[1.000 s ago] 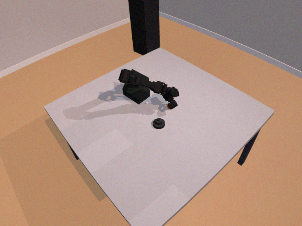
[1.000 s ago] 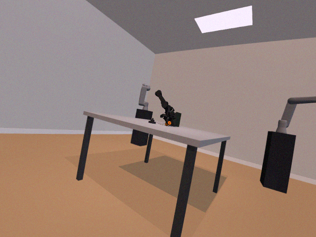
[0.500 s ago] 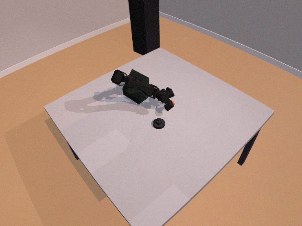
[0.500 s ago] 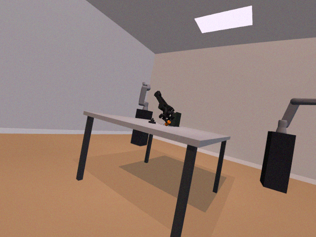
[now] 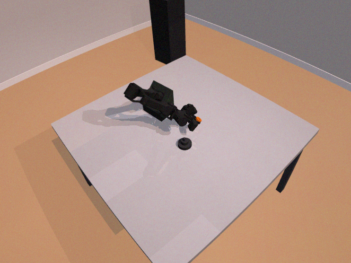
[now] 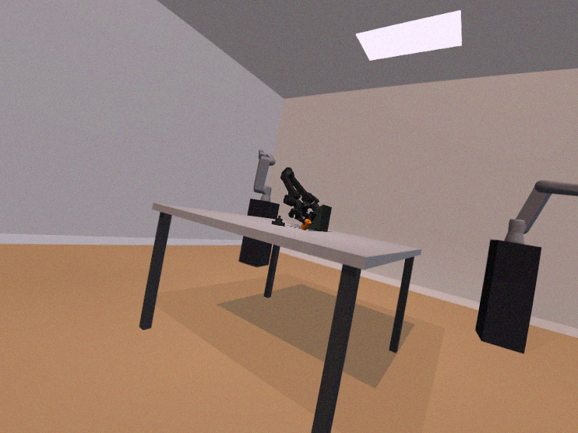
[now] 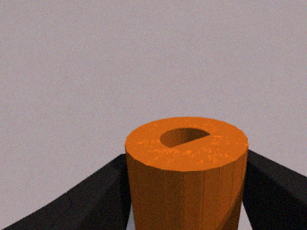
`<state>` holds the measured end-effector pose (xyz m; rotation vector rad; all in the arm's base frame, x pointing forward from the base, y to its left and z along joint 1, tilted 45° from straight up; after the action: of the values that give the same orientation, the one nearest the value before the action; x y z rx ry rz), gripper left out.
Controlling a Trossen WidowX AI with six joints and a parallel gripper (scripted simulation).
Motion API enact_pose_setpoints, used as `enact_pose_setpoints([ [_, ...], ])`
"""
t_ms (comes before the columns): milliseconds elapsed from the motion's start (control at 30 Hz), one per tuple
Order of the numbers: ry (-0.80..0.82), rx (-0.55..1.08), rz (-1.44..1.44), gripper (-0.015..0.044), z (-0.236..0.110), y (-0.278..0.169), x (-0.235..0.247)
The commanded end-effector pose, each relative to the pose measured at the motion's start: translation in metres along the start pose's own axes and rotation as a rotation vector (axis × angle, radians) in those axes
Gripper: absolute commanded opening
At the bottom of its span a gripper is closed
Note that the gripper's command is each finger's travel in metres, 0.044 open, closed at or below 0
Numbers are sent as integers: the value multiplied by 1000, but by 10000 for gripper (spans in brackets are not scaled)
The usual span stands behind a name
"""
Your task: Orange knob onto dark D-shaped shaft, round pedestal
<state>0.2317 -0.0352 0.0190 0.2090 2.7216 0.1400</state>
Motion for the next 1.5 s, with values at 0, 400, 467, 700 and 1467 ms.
enact_pose_setpoints([
  [0,-13,-55,-4,181,-3,-8,3],
  [400,-41,-197,-5,181,-7,-30,8],
  [467,-37,-168,-5,181,-9,-27,7],
  [700,-41,-182,-8,260,-8,-28,7],
  [1467,-41,-182,-8,312,-8,-28,7],
])
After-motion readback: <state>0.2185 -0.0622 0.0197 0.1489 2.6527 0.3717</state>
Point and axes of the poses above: the point midway between the two fingers, 35 mm back from their tips, its own z axis out along the fingers, its own x axis across the jaws, y = z × x, the point moved 10 cm from there along -z, back along the fingers, and after that the axes turned 12 degrees about -z, right-handed, at the moved point
